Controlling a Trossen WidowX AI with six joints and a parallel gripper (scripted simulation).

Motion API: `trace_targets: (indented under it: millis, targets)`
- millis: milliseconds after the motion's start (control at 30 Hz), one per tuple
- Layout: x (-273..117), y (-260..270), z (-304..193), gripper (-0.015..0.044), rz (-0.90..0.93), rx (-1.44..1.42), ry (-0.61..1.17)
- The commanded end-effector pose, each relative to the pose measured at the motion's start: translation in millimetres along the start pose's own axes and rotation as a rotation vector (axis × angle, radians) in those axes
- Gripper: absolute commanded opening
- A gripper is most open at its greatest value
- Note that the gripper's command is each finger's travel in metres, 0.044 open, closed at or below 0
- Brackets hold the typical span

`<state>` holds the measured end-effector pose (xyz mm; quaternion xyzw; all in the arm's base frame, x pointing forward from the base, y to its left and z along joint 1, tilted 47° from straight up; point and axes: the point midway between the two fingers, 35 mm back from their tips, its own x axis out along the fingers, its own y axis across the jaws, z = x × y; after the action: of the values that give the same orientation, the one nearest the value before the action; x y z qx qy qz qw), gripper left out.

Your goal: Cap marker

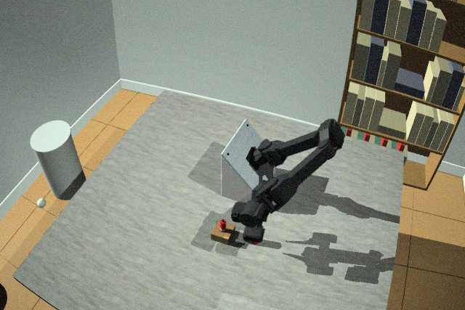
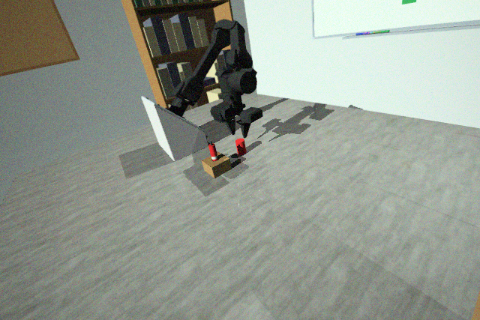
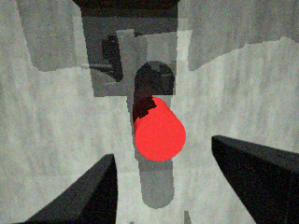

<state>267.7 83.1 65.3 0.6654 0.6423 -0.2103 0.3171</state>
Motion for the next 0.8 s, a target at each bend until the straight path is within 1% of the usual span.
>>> trace_targets:
  millis: [0,767]
  targets:
    - [8.3,-1.0,0.4,0.0257,-0.004,0.011,0.005]
    - [45.1,-0.9,-0.6,0.0257,-0.004,0.011,0.007]
